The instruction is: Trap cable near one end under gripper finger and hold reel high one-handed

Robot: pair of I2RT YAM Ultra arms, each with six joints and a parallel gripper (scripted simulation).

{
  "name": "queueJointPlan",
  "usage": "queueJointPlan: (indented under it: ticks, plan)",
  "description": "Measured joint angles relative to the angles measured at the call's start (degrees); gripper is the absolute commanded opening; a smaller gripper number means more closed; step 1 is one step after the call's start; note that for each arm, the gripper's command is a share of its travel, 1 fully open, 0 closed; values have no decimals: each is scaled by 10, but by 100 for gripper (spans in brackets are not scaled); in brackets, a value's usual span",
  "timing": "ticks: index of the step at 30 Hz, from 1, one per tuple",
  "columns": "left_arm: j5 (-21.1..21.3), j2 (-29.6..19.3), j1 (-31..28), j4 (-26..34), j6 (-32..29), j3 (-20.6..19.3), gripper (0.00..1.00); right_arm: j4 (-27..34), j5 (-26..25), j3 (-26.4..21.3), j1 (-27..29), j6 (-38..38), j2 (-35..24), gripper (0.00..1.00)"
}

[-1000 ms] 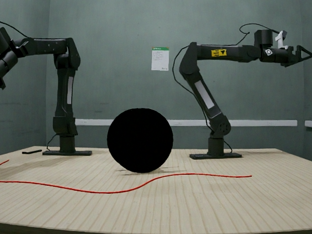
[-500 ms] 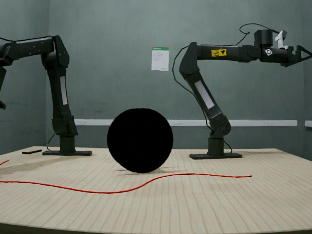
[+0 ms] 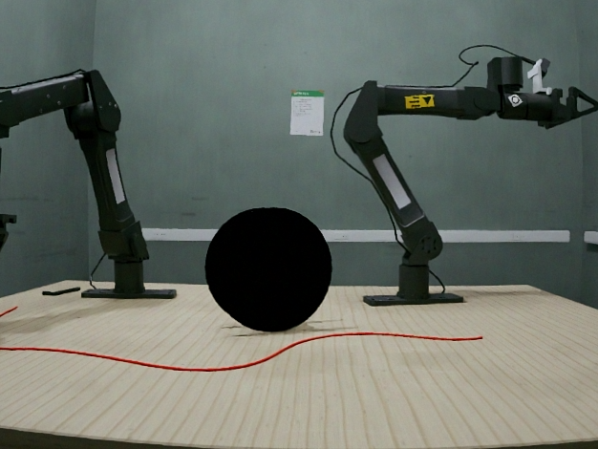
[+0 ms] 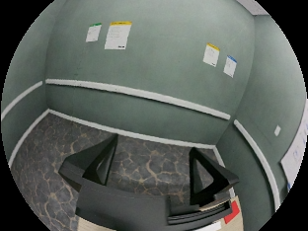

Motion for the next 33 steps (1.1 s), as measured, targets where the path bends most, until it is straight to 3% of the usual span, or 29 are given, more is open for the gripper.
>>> queueJointPlan:
  ticks: [17,33]
  plan:
    - [0,0,0,0,0,0,100,-33,0,10,0,-16,9,30]
    - [0,0,0,0,0,0,100,13,0,-25,0,-17,27,30]
